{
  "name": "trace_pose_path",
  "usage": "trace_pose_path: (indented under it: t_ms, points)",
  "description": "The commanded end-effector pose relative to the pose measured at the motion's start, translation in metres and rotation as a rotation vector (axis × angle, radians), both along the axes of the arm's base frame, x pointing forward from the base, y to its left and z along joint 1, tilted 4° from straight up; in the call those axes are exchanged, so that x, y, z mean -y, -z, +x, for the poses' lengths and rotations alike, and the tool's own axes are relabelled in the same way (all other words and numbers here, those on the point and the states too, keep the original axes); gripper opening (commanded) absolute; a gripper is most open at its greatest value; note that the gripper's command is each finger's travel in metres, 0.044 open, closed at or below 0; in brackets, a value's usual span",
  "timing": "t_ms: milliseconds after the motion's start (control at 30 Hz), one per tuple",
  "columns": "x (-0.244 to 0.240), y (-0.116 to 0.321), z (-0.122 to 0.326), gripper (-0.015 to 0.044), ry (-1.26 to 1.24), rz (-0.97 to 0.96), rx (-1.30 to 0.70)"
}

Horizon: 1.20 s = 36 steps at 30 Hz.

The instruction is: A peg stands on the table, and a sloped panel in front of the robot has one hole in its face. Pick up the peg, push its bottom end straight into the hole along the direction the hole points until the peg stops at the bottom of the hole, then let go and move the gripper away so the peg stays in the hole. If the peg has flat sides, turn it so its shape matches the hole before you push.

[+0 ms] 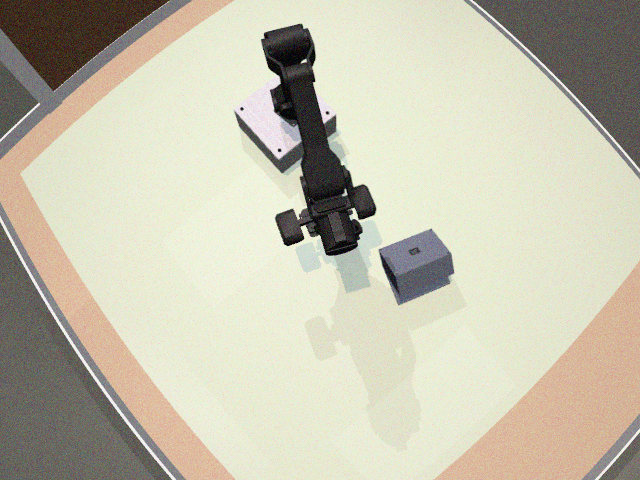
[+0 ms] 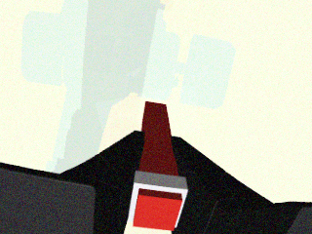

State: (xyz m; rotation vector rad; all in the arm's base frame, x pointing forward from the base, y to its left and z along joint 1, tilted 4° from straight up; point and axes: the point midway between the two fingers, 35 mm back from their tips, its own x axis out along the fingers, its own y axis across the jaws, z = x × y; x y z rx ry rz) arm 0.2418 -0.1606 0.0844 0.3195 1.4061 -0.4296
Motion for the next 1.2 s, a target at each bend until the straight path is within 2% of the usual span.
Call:
trace_pose_path:
  t_ms: [0,1167]
  points:
    - [-0.003,0.001,0.002,0.0,0.0,-0.019,0.005]
    - [-0.031,-0.002,0.025,0.0,-0.025,-0.149,0.103]
